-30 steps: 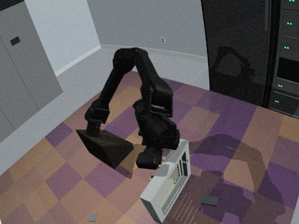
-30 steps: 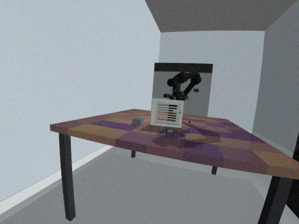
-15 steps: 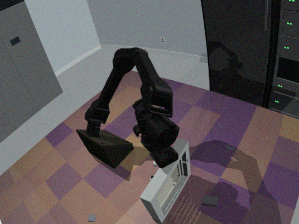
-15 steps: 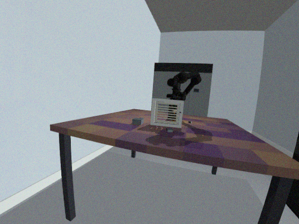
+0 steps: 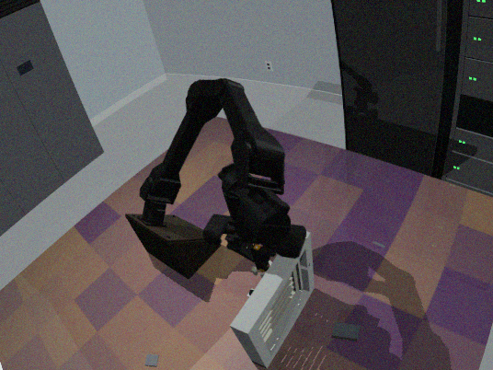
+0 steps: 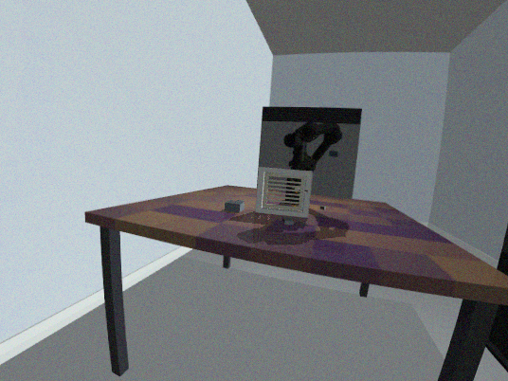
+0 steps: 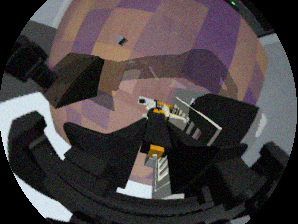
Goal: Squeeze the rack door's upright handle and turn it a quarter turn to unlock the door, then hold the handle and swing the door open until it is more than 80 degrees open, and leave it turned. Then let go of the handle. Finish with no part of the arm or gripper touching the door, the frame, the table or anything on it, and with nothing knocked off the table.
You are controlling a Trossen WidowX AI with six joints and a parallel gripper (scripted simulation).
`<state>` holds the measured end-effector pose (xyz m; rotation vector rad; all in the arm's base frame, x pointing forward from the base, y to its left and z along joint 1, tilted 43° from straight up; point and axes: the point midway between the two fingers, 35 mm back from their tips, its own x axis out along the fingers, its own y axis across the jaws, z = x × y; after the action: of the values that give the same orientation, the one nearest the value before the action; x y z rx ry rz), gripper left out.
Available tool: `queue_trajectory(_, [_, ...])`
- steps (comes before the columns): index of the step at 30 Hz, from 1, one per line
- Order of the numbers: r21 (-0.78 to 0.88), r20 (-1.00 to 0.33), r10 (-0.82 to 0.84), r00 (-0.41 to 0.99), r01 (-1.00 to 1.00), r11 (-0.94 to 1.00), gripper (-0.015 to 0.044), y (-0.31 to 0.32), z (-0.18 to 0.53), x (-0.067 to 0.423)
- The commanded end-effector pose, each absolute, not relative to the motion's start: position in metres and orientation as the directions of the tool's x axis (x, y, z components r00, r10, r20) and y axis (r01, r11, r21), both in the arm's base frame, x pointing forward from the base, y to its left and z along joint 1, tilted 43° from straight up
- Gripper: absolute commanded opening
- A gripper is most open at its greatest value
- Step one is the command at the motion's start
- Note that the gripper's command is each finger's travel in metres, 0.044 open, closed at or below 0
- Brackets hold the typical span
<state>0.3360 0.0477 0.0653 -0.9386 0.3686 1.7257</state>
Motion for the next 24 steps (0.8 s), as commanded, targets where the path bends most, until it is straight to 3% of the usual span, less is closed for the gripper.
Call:
queue_trajectory(1, [-0.308,-0.741,0.664,-0.1,-0.828,-0.469,0.0009,0.0488,0.0653,0.3369])
queue_trajectory(14, [-0.313,-0.741,0.664,-0.1,-0.823,-0.474,0.0009,0.0488,0.0653,0.3369])
queue_trajectory(24, [-0.313,-0.741,0.664,-0.1,-0.823,-0.474,0.0271,0.0488,0.0653,0.3369])
